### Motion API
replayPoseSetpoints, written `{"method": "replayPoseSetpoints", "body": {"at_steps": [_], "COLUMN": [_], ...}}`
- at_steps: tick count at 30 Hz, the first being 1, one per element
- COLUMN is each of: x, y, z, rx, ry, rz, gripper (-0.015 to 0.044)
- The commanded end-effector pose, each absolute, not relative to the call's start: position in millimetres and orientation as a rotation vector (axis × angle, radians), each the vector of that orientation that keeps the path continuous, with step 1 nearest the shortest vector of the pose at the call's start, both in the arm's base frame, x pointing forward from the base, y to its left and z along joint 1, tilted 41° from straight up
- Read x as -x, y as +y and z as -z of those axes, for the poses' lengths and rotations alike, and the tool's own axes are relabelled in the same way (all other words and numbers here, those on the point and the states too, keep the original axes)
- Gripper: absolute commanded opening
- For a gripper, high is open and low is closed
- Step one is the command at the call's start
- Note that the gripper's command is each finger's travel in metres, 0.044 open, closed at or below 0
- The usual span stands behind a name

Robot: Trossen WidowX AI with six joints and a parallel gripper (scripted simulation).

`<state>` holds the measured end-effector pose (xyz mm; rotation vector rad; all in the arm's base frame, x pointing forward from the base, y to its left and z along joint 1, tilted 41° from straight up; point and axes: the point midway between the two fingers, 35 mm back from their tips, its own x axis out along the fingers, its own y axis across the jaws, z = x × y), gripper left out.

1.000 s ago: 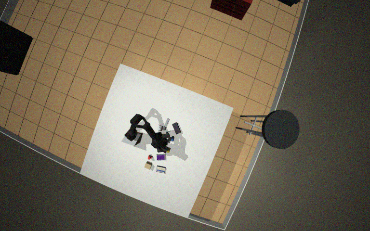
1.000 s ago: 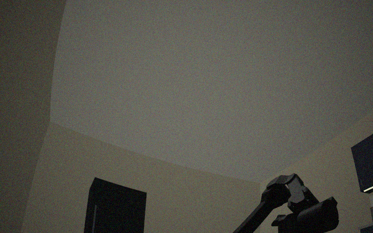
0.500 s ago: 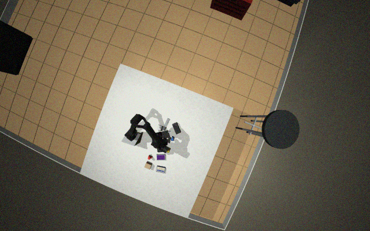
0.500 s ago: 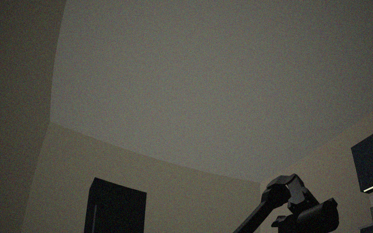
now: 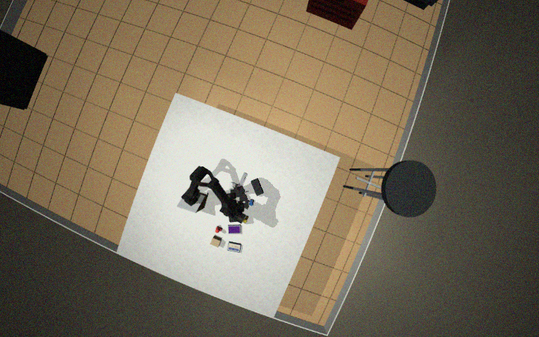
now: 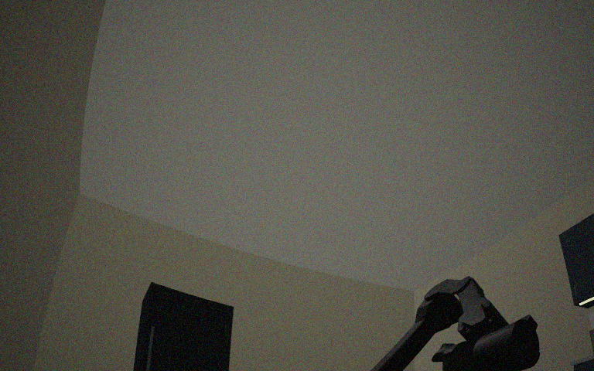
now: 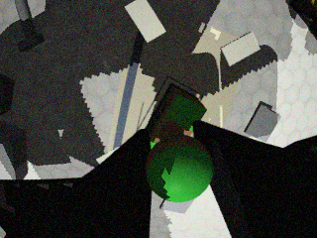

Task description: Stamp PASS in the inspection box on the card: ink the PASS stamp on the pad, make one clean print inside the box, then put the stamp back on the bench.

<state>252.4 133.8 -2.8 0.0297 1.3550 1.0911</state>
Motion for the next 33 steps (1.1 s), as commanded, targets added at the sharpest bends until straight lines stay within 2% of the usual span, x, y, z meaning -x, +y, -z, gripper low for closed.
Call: {"method": "replayPoseSetpoints", "body": {"at_steps": [1, 33], "x": [-252.3, -254.0], "y": [135.4, 129.3], "z": [3.7, -3.5], "rx": [-0.035, -0.035], "ry": [1.355, 1.355], "rz": [-1.093, -1.093], "gripper": [0.0, 0.0]}}
